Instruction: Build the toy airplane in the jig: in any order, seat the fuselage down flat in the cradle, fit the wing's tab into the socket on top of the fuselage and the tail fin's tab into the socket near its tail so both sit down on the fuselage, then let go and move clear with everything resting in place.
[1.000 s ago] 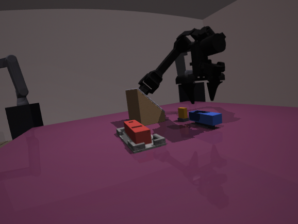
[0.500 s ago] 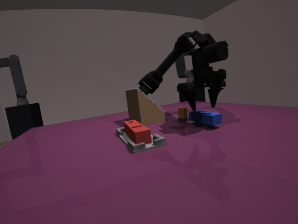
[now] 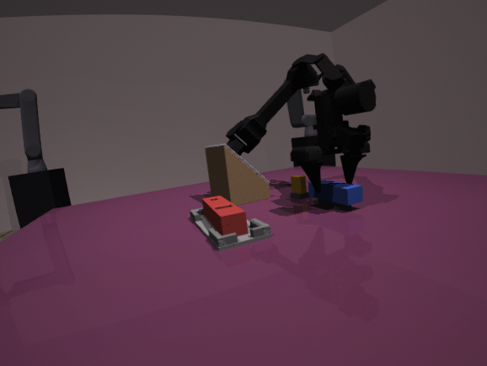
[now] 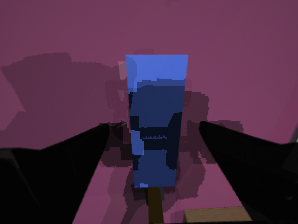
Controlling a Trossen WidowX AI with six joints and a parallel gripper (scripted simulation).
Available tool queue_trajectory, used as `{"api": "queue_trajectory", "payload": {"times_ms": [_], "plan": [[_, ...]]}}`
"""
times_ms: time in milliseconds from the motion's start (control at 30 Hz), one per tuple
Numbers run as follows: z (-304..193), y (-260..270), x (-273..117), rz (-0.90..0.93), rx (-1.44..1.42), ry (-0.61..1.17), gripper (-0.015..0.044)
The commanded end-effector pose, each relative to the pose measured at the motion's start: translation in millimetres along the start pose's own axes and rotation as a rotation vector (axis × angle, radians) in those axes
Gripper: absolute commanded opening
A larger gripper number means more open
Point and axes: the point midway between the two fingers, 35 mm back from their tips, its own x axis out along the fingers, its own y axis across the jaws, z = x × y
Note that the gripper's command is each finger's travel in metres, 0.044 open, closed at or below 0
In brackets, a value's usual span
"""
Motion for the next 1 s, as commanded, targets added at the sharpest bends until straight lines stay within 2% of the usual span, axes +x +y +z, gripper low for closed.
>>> {"api": "queue_trajectory", "payload": {"times_ms": [0,233,533,800,967], "plan": [[-2.1,-0.4,8.0,0.005,0.007,0.006,0.0440],[-2.8,-0.1,16.8,0.006,0.008,0.006,0.0440],[-2.8,-0.1,16.8,0.006,0.008,0.006,0.0204],[-2.8,-0.1,16.8,0.006,0.008,0.006,0.0150],[-2.2,-0.1,13.2,0.005,0.004,0.007,0.0019]]}}
